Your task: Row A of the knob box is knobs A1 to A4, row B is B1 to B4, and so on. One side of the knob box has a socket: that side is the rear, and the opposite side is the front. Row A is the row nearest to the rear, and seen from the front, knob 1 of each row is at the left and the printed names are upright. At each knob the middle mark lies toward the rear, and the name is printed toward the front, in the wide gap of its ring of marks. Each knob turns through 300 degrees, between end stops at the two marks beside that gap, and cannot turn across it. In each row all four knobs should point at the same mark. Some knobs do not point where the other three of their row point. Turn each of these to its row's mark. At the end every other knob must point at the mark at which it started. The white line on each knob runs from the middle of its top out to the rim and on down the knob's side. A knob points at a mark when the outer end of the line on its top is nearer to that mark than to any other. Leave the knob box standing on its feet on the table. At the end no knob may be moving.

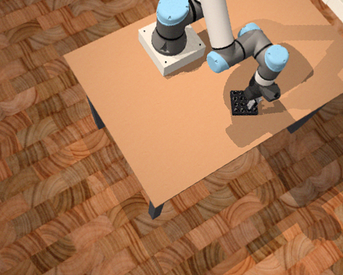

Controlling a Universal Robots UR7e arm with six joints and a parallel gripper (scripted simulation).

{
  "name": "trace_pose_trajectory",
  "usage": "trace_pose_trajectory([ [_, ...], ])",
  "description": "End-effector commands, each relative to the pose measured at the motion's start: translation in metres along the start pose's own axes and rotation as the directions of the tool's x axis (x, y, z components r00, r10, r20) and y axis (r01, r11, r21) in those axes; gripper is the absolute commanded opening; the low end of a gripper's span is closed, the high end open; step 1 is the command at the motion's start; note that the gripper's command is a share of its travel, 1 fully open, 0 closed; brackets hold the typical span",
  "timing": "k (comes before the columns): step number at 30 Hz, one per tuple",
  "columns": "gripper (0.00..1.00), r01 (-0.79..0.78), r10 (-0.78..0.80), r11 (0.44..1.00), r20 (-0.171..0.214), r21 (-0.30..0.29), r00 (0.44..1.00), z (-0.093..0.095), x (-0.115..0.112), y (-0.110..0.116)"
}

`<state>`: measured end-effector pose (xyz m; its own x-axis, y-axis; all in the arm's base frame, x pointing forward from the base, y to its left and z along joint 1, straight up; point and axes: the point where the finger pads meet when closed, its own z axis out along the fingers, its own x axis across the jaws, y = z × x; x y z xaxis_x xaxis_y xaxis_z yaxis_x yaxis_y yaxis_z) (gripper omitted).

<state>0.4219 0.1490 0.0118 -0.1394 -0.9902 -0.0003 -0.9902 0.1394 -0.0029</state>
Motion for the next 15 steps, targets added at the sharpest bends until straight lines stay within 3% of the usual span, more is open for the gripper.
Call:
trace_pose_trajectory([
  [1,0.46,0.000,0.000,1.000,0.000,0.001,1.000,-0.0006,-0.0001,-0.0003],
  [15,0.46,0.110,-0.110,0.994,0.000,0.001,0.994,-0.0032,-0.0009,0.0062],
])
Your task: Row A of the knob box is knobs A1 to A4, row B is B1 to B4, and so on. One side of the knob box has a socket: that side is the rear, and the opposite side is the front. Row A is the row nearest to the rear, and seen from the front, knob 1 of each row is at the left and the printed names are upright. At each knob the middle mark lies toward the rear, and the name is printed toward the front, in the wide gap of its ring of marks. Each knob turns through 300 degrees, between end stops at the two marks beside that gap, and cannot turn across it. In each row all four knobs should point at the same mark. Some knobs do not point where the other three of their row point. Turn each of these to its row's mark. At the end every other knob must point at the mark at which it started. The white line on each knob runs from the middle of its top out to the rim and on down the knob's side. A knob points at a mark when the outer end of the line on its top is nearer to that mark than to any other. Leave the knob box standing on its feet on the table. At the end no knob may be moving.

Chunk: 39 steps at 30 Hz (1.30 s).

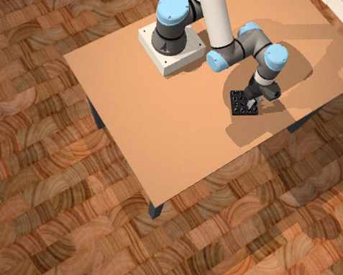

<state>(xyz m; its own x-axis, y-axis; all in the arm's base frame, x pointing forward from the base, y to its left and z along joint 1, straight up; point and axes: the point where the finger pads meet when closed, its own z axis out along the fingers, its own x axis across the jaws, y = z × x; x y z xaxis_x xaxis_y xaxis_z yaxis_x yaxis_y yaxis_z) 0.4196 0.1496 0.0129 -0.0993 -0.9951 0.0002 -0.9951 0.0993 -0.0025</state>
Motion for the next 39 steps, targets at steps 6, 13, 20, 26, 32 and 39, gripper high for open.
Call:
trace_pose_trajectory([
  [6,0.46,0.240,-0.240,0.971,0.000,0.001,0.971,-0.006,-0.002,0.015],
  [13,0.46,0.390,-0.390,0.921,0.000,0.001,0.921,-0.009,-0.004,0.025],
  [20,0.46,0.546,-0.546,0.838,0.000,0.001,0.838,-0.012,-0.005,0.038],
  [26,0.46,0.666,-0.666,0.746,-0.001,0.001,0.746,-0.014,-0.006,0.049],
  [32,0.46,0.758,-0.758,0.652,-0.001,0.001,0.652,-0.016,-0.007,0.059],
  [39,0.46,0.861,-0.861,0.509,-0.001,0.001,0.509,-0.018,-0.007,0.074],
])
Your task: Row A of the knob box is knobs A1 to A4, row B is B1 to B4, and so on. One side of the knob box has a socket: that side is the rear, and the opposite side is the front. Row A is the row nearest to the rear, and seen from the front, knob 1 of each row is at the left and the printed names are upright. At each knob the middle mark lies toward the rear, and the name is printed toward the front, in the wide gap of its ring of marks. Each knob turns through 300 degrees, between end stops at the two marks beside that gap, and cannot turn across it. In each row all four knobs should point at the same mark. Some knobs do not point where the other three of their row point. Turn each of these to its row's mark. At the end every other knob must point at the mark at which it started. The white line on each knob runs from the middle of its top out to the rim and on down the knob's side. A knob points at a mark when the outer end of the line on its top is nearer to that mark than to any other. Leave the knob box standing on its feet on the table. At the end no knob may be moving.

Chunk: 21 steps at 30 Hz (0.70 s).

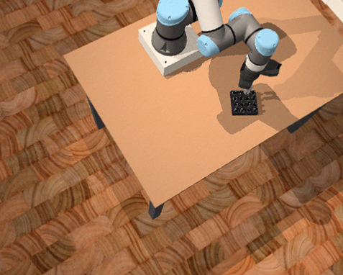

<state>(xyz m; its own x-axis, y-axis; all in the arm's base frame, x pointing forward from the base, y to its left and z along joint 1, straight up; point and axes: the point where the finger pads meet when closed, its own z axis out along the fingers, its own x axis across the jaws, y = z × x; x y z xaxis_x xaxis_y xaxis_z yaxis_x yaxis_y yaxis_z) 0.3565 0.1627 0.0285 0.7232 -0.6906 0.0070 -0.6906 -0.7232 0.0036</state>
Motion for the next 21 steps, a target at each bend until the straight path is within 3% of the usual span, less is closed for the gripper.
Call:
trace_pose_trajectory([
  [1,0.46,0.150,-0.150,0.989,0.003,0.007,0.989,-0.0024,-0.0089,0.0068],
  [21,0.46,0.227,-0.227,0.974,0.003,0.007,0.974,-0.0031,-0.0140,0.0110],
])
